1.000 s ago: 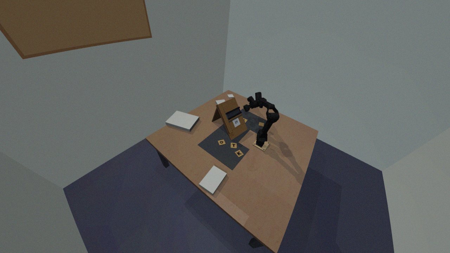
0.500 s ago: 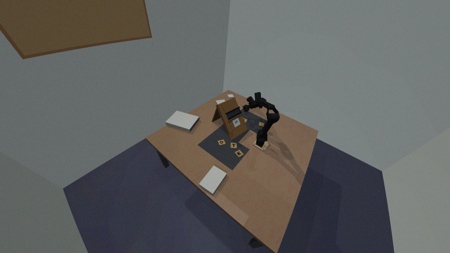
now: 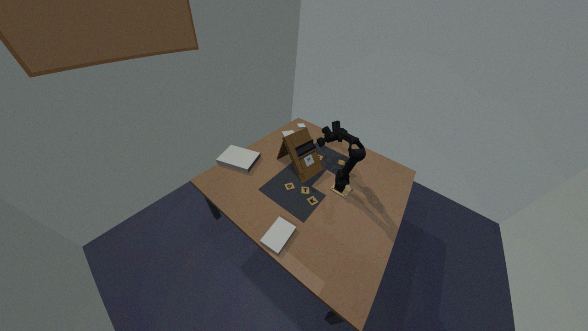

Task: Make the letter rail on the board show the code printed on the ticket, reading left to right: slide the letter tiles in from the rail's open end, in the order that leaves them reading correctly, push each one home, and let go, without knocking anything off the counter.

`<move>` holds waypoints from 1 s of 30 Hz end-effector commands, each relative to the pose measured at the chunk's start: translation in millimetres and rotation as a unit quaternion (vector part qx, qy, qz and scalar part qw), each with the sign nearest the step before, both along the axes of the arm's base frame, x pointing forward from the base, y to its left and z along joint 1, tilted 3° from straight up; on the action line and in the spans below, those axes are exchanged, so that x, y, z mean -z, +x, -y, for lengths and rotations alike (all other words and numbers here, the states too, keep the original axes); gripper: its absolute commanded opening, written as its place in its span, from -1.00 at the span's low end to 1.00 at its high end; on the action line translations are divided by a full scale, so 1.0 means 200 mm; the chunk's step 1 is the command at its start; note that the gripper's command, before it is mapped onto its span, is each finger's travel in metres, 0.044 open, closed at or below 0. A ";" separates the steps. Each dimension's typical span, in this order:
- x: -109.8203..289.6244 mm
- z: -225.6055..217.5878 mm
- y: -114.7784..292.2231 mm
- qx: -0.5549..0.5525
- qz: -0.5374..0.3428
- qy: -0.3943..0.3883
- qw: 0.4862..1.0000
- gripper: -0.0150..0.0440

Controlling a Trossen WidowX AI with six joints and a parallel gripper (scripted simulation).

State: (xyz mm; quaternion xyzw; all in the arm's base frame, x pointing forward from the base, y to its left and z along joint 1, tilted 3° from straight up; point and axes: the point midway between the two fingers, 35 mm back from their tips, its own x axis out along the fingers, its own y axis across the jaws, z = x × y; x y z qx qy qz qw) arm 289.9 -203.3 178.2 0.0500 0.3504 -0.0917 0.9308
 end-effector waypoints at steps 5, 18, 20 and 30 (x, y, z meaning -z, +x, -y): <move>0.00 -0.02 0.00 0.002 0.000 0.000 1.000 -0.49; 0.00 -0.05 0.01 0.002 0.001 0.000 1.000 -0.49; 0.00 -0.06 0.01 0.002 0.001 0.000 1.000 -0.49; 0.00 -0.08 0.02 0.002 0.001 0.001 1.000 -0.49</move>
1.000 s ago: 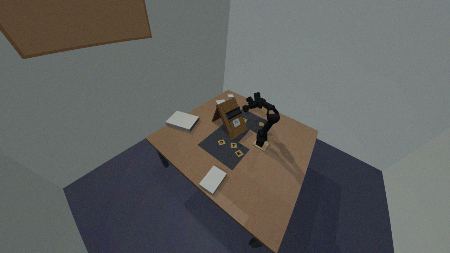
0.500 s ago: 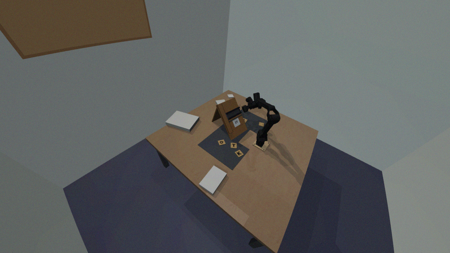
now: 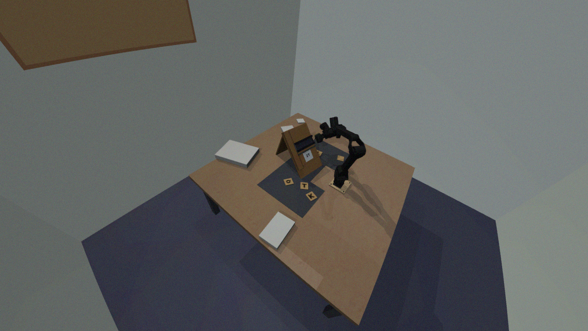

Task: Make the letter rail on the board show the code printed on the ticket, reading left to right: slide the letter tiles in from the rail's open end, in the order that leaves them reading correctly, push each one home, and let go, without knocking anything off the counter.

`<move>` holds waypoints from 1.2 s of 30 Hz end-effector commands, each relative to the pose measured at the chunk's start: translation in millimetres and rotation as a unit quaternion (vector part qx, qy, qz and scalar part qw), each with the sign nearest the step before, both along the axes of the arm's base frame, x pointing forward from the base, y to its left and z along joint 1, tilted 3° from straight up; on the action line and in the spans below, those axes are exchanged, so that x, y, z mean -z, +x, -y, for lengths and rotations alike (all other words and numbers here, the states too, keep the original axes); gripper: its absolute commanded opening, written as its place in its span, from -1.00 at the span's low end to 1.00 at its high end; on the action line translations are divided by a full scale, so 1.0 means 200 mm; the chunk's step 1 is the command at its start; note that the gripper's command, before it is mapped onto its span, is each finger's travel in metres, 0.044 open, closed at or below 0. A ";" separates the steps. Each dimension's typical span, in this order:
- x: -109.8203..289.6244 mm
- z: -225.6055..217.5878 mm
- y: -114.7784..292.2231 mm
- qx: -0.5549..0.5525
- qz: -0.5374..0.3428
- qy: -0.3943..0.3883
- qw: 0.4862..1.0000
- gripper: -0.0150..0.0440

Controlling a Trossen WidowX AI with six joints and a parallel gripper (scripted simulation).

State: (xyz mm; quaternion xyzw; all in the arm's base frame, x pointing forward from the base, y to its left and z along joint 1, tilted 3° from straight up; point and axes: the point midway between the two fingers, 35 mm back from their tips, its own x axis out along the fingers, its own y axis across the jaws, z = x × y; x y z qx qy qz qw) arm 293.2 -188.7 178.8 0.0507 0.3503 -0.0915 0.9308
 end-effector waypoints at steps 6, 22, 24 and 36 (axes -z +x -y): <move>0.00 -0.02 0.01 0.002 0.001 0.000 1.000 -0.49; 0.00 -0.06 0.01 0.002 0.001 0.001 1.000 -0.49; 0.00 -0.07 0.01 0.002 0.001 0.001 1.000 -0.49; -0.01 -0.09 0.02 0.002 0.001 0.001 1.000 -0.49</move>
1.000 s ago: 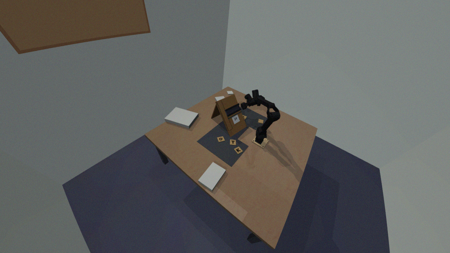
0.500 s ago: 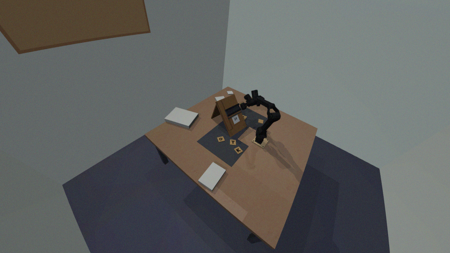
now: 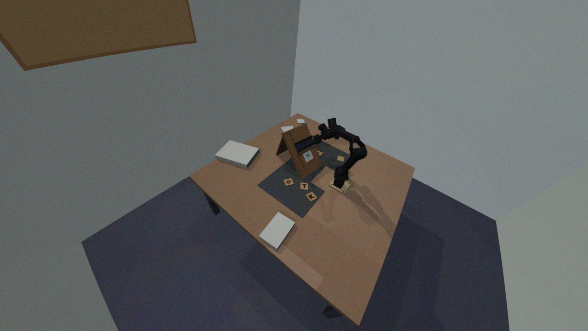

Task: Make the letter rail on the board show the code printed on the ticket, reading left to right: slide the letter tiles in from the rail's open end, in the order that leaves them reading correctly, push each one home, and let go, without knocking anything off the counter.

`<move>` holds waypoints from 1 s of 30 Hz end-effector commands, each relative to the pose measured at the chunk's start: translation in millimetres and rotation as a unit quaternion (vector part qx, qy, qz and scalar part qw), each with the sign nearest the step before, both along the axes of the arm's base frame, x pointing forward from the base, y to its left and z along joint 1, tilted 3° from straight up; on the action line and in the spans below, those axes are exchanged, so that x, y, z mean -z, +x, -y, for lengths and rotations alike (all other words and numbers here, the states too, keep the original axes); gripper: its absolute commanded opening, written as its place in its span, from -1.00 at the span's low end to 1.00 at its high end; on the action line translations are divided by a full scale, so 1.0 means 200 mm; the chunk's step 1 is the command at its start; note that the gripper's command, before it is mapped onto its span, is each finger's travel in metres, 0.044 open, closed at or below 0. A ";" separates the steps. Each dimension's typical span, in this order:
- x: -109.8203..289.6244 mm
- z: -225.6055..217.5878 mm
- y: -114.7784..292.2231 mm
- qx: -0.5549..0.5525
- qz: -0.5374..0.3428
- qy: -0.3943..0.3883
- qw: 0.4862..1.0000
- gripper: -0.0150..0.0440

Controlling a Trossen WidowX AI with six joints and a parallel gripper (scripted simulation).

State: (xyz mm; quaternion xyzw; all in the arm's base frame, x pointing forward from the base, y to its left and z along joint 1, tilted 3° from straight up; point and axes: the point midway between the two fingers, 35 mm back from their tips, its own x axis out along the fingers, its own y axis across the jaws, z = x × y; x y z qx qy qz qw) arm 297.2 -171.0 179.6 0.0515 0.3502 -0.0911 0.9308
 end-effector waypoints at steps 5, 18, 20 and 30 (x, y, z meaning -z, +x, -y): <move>0.00 -0.02 0.00 0.002 0.001 0.000 1.000 -0.49; 0.00 -0.05 0.01 0.002 0.001 0.000 1.000 -0.49; 0.00 -0.06 0.01 0.002 0.001 0.001 1.000 -0.49; -0.01 -0.08 0.02 0.002 0.001 0.001 1.000 -0.49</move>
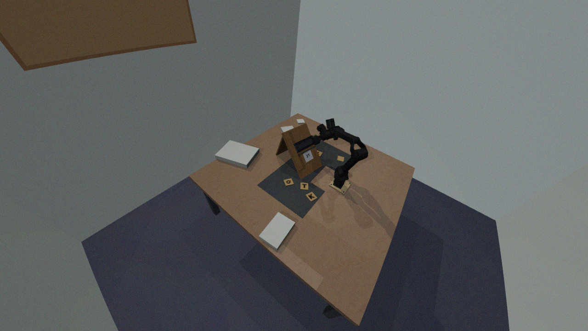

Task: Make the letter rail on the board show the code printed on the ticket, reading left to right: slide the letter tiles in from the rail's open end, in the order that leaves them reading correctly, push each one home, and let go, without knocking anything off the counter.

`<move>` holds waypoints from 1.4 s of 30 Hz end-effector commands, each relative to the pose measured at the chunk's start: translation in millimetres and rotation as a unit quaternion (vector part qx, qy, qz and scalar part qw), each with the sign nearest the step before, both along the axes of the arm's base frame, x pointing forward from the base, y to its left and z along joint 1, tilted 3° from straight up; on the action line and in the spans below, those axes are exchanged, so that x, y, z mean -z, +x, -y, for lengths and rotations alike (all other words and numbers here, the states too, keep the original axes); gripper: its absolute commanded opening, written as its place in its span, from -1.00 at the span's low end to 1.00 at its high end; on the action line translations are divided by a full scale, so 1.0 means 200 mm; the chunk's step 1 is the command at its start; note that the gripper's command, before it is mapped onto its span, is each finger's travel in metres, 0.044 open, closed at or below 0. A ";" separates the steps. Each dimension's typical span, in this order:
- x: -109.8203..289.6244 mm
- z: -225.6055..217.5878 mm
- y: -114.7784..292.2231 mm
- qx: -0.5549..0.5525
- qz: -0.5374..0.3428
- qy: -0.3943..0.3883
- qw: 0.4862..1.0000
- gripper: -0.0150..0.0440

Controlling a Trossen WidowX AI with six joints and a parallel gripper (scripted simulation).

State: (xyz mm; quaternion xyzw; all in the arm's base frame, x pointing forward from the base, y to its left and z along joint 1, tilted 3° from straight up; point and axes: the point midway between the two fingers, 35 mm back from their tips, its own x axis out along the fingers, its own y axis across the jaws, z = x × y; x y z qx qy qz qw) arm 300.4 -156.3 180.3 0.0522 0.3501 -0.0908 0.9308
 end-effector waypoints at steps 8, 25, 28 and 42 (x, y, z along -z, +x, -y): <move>0.00 -0.03 0.01 0.002 0.001 0.000 1.000 -0.49; 0.00 -0.07 0.02 0.002 0.001 0.001 1.000 -0.49; -0.01 -0.07 0.02 0.002 0.001 0.001 1.000 -0.49; -0.01 -0.11 0.02 0.002 0.001 0.001 1.000 -0.49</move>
